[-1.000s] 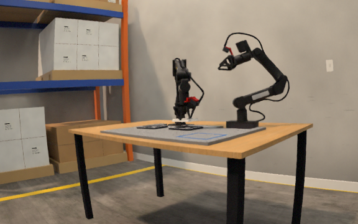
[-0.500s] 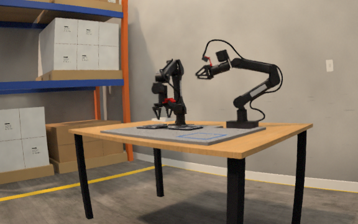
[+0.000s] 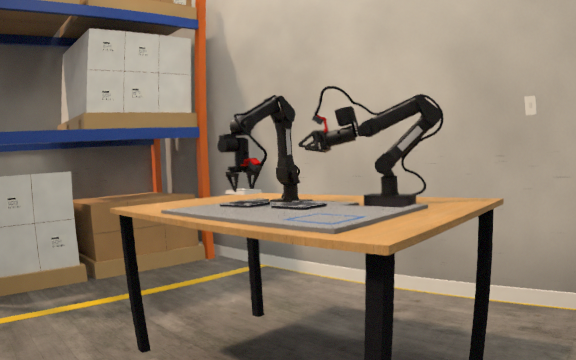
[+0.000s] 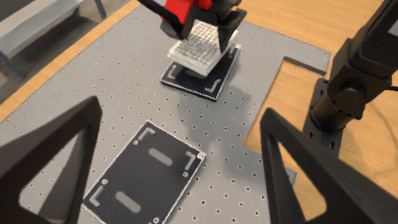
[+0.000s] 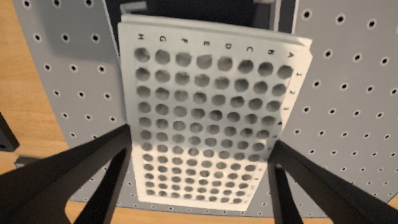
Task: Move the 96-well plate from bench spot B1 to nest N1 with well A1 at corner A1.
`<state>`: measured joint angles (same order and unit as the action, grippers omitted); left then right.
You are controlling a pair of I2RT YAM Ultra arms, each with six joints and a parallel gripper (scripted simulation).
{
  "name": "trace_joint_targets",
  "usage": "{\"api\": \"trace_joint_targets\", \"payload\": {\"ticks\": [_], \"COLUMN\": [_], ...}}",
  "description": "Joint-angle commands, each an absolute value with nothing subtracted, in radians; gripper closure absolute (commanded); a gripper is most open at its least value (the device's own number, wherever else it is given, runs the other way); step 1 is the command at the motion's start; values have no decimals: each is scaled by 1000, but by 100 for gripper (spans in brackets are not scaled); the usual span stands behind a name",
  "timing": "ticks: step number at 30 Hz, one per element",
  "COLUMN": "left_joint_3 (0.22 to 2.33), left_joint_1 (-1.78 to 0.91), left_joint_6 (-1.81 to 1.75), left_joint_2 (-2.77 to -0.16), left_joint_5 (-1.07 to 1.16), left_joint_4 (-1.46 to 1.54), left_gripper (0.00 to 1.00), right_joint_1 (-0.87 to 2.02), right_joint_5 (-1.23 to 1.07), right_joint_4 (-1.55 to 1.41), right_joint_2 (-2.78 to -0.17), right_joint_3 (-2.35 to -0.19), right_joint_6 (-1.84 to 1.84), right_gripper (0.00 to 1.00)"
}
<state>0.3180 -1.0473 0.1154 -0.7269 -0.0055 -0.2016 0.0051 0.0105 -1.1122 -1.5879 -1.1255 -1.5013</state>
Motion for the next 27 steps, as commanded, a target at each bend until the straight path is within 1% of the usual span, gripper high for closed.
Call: {"api": "trace_joint_targets", "payload": {"ticks": [1, 5, 14, 16, 18, 27], "left_joint_3": [318, 295, 295, 295, 295, 301], "left_joint_1": [-1059, -1060, -1060, -1060, -1060, -1054], "left_joint_6": [120, 119, 119, 119, 119, 116], "left_joint_2": [-739, -776, -788, -788, -788, -780], "left_joint_5": [12, 15, 16, 16, 16, 7], "left_joint_4": [-346, -392, -408, -409, -409, -410], "left_gripper": [0, 0, 0, 0, 0, 0], "right_joint_1": [-5, -9, -11, -11, -11, -7], "right_joint_5": [-13, -15, -18, -18, -18, -14], "right_joint_4": [-1112, -1113, -1111, -1110, -1110, -1107], "right_joint_2": [-1574, -1576, -1567, -1567, -1567, -1566], "right_joint_3": [-1136, -1137, -1132, -1131, -1131, -1130], "right_joint_6": [-1538, -1469, -1050, -969, -969, -563], "right_gripper": [22, 22, 22, 22, 22, 22]}}
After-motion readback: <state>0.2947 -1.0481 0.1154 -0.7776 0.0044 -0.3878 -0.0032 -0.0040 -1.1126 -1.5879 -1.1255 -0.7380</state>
